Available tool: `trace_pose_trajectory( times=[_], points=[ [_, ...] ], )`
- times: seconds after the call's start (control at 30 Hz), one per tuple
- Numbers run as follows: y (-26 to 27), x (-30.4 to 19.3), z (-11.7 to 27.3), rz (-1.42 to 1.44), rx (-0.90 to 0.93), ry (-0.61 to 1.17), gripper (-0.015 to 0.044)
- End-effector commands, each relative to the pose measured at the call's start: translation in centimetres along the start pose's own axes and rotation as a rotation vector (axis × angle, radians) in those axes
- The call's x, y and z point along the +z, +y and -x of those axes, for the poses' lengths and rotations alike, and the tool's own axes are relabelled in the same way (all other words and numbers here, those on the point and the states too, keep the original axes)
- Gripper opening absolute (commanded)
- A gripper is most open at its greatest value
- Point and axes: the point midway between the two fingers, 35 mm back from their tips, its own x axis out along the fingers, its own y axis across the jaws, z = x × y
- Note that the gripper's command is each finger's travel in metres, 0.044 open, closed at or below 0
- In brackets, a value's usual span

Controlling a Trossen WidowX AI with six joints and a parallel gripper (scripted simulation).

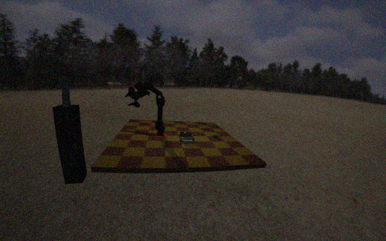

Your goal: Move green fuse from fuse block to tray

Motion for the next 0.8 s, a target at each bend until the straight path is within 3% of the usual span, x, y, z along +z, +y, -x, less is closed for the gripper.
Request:
trace_pose_trajectory(
  times=[0.0, 0.37, 0.57, 0.77],
  points=[
    [0.2, 0.1, 0.1, 0.001, 0.005, -0.007, 0.0374],
    [13.6, 4.9, 9.6, 0.017, 0.35, -0.314, 0.0085],
    [21.8, 3.6, 16.8, 0.044, 0.589, -0.403, 0.0074],
    [28.8, -0.9, 24.0, 0.107, 0.814, -0.426, 0.0074]
  ],
)
